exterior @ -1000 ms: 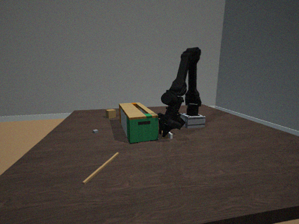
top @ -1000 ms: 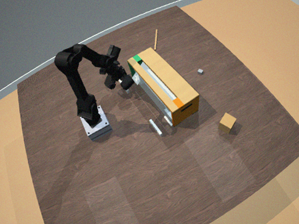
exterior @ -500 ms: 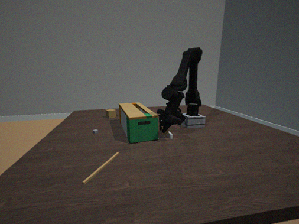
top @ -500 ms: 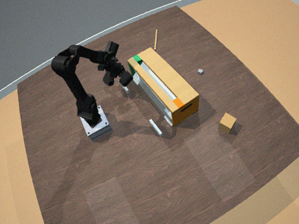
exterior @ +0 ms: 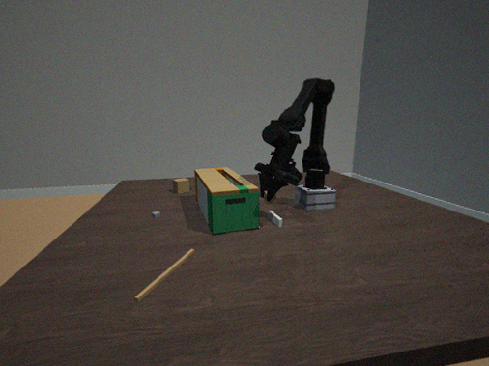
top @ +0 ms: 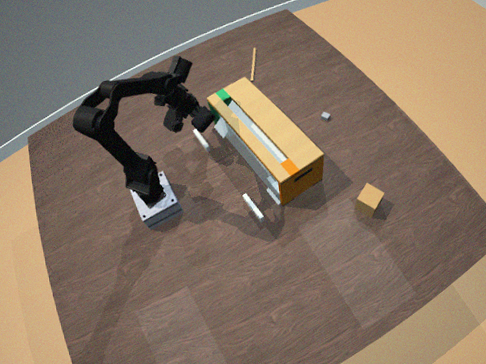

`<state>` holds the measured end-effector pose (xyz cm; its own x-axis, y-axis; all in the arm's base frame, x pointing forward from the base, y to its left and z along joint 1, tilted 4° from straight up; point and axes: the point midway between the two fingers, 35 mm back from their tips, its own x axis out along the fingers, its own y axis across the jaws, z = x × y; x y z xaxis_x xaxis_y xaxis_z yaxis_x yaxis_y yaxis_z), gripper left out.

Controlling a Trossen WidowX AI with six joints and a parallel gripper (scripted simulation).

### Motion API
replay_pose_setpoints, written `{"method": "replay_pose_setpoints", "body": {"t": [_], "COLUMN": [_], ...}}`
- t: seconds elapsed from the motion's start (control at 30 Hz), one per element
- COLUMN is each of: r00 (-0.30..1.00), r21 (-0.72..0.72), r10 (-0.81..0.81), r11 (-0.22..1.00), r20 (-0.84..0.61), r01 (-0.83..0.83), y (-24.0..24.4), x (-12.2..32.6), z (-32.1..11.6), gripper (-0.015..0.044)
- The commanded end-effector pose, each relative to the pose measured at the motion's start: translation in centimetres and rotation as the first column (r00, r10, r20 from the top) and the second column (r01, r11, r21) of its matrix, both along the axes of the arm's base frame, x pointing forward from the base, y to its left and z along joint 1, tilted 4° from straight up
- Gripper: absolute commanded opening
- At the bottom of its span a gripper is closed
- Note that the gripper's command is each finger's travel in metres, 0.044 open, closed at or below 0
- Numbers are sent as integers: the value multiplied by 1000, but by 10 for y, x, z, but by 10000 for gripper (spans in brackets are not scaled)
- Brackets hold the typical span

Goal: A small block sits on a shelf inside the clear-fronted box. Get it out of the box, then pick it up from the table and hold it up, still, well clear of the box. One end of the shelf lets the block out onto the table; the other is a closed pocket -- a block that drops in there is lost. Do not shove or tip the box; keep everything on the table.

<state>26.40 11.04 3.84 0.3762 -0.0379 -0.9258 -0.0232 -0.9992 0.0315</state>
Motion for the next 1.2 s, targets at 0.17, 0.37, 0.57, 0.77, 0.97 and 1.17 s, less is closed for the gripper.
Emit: {"method": "replay_pose_setpoints", "body": {"t": [0.17,0.37,0.57,0.77,0.97,1.17], "r00": [984,954,930,930,930,930], "r21": [19,15,7,7,7,7], "r10": [173,292,359,359,359,359], "r11": [985,956,933,933,933,933], "r20": [35,62,81,81,81,81], "r01": [-174,-294,-360,-360,-360,-360], "y": [-7,-14,-18,-18,-18,-18], "x": [-1,-8,-14,-14,-14,-14], "z": [45,72,87,87,87,87], "gripper": [0,0,0,0,0,0]}}
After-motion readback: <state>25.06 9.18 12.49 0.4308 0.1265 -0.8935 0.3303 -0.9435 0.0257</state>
